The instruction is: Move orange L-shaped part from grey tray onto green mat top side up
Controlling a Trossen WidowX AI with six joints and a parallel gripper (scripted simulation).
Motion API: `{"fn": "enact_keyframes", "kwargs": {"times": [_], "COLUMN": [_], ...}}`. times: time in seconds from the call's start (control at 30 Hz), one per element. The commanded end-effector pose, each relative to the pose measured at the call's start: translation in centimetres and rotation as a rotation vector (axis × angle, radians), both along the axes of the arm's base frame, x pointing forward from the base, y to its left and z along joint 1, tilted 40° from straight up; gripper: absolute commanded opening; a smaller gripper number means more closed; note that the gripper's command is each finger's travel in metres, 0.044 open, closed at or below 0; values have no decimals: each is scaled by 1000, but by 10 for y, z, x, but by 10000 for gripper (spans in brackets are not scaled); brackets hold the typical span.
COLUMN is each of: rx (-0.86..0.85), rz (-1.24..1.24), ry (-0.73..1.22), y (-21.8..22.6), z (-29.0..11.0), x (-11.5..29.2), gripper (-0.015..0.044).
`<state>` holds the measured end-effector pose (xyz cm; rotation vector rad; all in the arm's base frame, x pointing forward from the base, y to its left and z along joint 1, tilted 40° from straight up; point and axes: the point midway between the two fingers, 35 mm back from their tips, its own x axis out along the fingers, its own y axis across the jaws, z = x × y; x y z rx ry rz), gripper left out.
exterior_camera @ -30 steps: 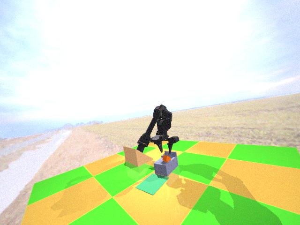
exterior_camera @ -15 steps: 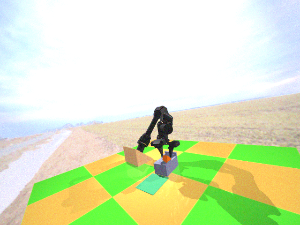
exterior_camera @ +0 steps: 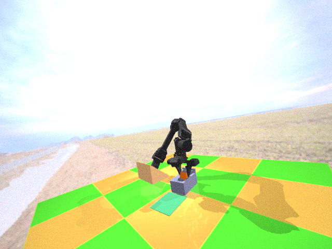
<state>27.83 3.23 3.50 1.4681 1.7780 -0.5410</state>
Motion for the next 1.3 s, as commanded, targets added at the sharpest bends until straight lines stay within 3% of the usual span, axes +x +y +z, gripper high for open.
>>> {"fn": "enact_keyframes", "kwargs": {"times": [0.0,0.33,0.43,1.27], "rx": [0,0,0,2], "rz": [1,1,1,-2], "ry": [-1,-1,-1,3], "y": [0,0,0,-18], "z": [0,0,0,22], "x": [0,0,0,2], "gripper": [149,63,0,0]}}
